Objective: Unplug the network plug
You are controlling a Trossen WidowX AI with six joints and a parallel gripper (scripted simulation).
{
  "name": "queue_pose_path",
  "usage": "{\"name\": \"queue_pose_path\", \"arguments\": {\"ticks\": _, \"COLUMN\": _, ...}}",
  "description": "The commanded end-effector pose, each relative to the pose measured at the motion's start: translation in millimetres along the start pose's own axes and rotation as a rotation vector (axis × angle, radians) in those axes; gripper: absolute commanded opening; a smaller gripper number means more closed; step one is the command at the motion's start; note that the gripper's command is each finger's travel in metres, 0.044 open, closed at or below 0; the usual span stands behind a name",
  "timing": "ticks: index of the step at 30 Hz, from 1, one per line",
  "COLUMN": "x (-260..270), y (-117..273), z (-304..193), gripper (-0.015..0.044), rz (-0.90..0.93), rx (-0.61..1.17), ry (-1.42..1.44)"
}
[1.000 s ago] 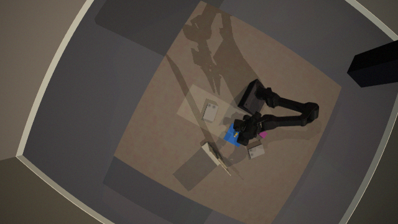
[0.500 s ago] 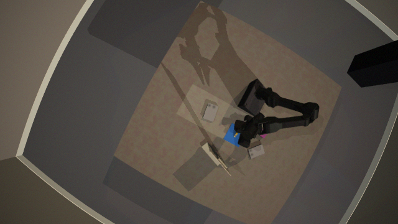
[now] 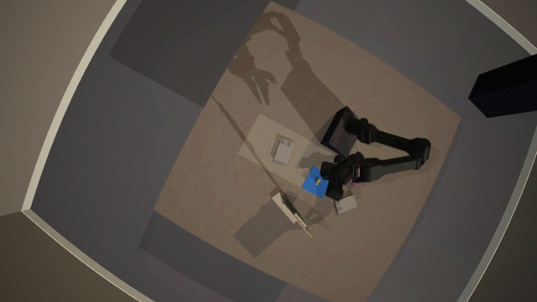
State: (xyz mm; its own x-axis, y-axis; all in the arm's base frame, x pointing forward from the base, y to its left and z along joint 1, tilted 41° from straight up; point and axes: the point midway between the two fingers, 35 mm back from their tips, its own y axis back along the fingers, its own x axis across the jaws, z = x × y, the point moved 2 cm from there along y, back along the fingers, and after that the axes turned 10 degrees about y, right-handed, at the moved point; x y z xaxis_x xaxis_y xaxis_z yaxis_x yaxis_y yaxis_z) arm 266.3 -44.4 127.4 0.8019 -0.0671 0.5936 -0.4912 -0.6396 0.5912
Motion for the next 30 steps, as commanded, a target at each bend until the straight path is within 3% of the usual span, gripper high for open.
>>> {"name": "queue_pose_path", "arguments": {"ticks": 1, "x": 2.9, "y": 5.7, "z": -1.6, "gripper": 0.0182, "rz": 0.003, "rx": 0.005, "ry": 0.002}}
{"name": "queue_pose_path", "arguments": {"ticks": 11, "x": 2.9, "y": 5.7, "z": -1.6, "gripper": 0.0440, "rz": 0.003, "rx": 0.005, "ry": 0.002}}
{"name": "queue_pose_path", "arguments": {"ticks": 30, "x": 2.9, "y": 5.7, "z": -1.6, "gripper": 0.0440, "rz": 0.003, "rx": 0.005, "ry": 0.002}}
